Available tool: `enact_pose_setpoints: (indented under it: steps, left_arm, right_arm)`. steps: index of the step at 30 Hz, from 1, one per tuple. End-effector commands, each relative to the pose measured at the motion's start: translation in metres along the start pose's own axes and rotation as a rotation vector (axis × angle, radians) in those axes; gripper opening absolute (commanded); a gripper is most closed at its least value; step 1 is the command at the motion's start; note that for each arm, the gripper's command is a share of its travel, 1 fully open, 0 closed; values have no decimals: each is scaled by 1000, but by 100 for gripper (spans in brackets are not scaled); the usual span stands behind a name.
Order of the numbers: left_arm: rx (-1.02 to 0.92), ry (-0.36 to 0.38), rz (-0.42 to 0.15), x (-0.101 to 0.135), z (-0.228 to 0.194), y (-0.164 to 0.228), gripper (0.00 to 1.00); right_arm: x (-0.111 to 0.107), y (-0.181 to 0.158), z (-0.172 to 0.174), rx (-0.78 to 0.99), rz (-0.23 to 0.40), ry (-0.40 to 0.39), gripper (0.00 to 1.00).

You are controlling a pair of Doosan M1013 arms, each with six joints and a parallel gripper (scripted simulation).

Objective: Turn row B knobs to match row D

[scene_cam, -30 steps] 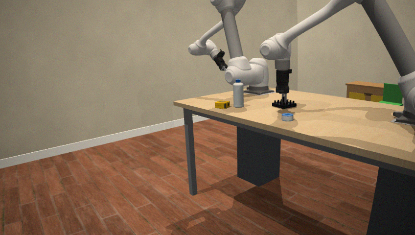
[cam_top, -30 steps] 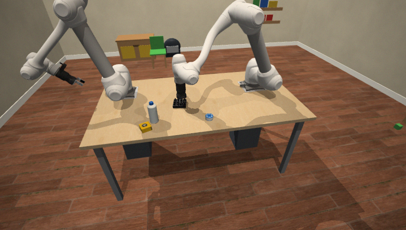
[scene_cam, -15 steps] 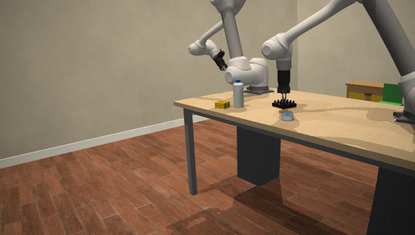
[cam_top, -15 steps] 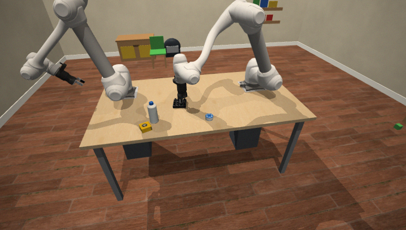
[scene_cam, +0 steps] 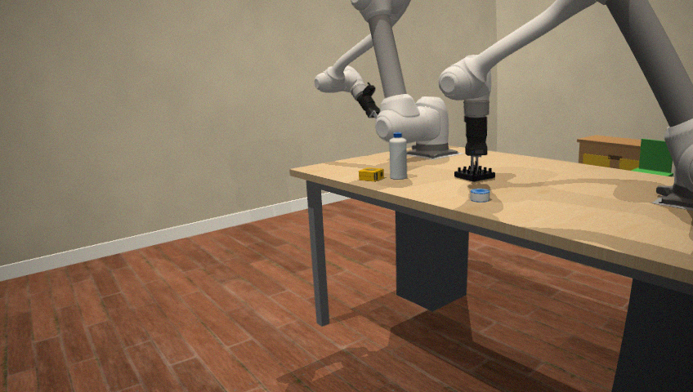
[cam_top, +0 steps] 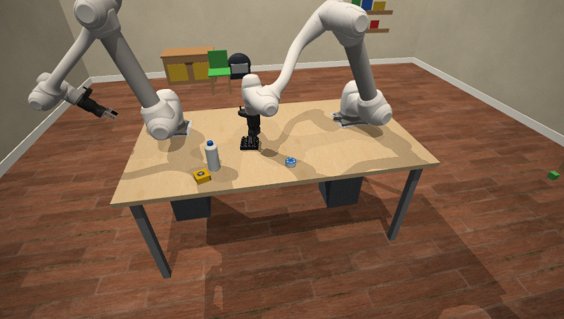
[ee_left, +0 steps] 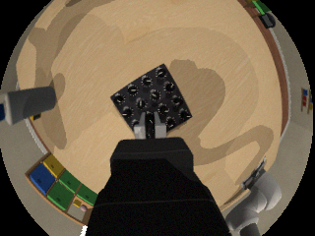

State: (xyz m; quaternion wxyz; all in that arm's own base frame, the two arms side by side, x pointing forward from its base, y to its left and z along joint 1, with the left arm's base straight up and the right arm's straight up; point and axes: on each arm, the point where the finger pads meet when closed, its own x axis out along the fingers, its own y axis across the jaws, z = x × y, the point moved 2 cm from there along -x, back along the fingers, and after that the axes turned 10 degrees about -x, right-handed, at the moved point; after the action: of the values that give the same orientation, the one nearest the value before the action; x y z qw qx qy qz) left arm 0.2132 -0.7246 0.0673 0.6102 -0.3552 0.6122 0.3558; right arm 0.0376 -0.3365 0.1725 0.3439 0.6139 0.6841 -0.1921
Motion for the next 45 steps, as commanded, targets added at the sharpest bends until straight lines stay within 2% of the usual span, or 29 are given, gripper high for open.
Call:
enact_pose_setpoints:
  steps: [1, 12, 24, 45]
  left_arm:
    - [-79, -1, -4, -1, 0, 0, 30]
    - [-311, -1, -4, -1, 0, 0, 30]
    - [-455, 0, -4, -1, 0, 0, 30]
    - [-548, 0, -4, -1, 0, 0, 30]
  right_arm:
    - [0, 0, 0, 0, 0, -1, 100]
    - [0, 0, 0, 0, 0, -1, 100]
    - [0, 0, 0, 0, 0, -1, 100]
    - [0, 0, 0, 0, 0, -1, 100]
